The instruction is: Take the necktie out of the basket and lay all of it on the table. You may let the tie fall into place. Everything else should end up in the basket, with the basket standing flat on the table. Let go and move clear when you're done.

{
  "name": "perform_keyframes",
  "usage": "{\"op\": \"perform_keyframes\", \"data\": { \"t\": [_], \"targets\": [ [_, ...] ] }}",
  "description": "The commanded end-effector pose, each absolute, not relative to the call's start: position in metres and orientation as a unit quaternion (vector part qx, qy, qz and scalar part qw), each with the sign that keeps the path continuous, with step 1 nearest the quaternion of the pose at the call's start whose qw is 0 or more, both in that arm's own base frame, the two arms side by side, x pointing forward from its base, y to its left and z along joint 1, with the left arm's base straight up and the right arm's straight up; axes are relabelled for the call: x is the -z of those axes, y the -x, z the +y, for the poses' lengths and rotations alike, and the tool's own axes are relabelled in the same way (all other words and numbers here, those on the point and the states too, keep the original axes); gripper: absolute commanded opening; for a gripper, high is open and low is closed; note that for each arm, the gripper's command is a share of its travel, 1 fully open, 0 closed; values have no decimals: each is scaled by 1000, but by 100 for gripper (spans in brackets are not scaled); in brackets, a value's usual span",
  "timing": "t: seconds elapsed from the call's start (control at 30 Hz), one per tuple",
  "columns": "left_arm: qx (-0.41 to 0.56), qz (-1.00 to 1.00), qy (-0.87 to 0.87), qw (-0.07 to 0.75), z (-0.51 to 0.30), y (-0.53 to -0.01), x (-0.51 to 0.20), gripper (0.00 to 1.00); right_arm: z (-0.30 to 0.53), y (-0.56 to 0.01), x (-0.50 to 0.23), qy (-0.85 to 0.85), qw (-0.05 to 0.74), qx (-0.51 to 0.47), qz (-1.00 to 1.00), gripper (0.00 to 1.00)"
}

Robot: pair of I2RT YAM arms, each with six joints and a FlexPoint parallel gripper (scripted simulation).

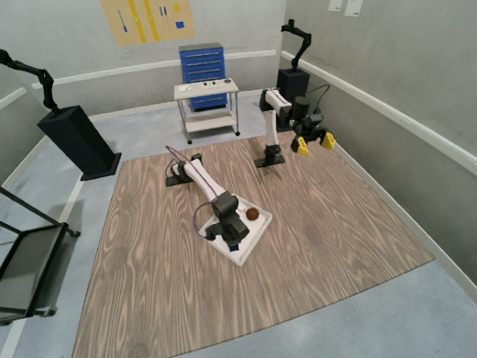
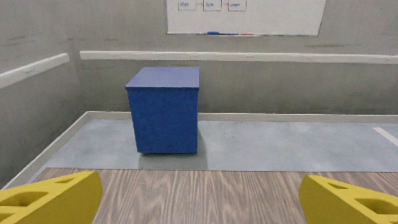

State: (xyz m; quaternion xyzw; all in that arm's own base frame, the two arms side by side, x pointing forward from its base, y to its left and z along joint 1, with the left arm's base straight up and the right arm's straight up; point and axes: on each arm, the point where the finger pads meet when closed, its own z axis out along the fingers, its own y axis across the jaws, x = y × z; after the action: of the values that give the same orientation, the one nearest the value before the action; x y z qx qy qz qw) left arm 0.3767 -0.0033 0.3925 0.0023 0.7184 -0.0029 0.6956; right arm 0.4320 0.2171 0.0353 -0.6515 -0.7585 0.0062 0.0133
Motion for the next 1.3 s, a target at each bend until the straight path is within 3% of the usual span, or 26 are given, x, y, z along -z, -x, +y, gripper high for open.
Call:
{"op": "perform_keyframes", "data": {
  "t": [0.0,0.67,1.1,1.27],
  "targets": [
    [3,718,-2,696,-3,-377,-392,100,217,-439,1,655,9,-10,-756,76],
    [3,718,-2,696,-3,-377,-392,100,217,-438,12,655,10,-10,-756,76],
    [3,718,-2,696,-3,-377,-392,100,217,-439,-34,655,9,-10,-756,76],
    [3,718,-2,696,-3,-377,-392,100,217,-439,-34,655,9,-10,-756,68]
  ]
}}
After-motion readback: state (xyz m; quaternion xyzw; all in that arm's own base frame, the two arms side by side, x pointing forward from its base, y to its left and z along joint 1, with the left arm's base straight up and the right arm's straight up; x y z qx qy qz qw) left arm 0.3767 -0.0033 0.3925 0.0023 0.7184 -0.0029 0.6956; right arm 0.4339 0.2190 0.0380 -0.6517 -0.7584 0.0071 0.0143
